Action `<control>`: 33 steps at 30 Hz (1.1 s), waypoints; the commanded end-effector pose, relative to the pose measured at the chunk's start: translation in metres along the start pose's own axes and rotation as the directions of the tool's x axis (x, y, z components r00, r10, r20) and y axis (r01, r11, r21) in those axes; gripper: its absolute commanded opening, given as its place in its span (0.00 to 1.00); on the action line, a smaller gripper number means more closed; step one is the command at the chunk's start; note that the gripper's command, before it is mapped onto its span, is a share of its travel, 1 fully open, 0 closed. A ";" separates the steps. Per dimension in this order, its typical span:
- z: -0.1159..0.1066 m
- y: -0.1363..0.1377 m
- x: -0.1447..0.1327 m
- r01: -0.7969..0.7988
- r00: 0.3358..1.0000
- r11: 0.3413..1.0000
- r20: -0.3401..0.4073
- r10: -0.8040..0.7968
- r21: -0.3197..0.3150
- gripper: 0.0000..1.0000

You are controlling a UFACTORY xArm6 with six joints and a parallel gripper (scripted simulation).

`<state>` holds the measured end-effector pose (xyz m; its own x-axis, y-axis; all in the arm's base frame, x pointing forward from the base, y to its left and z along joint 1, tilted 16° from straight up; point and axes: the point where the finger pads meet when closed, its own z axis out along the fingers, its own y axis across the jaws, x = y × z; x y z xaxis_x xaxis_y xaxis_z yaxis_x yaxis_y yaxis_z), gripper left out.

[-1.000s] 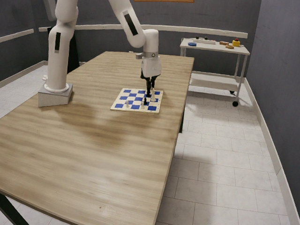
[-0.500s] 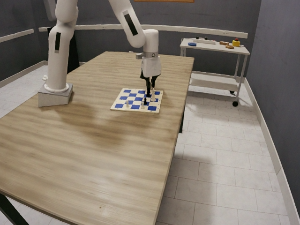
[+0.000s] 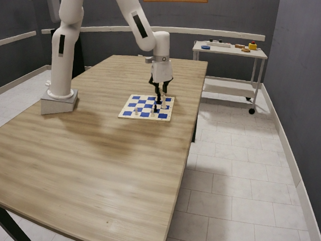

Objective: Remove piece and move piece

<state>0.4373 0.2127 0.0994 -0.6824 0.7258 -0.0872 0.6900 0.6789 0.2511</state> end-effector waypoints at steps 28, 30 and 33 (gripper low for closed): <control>-0.088 0.001 0.000 0.000 1.000 1.000 0.001 0.000 -0.004 0.39; -0.090 0.001 0.000 0.000 1.000 1.000 0.001 0.000 -0.004 0.39; -0.091 0.001 0.000 0.000 1.000 1.000 0.001 0.000 -0.004 0.39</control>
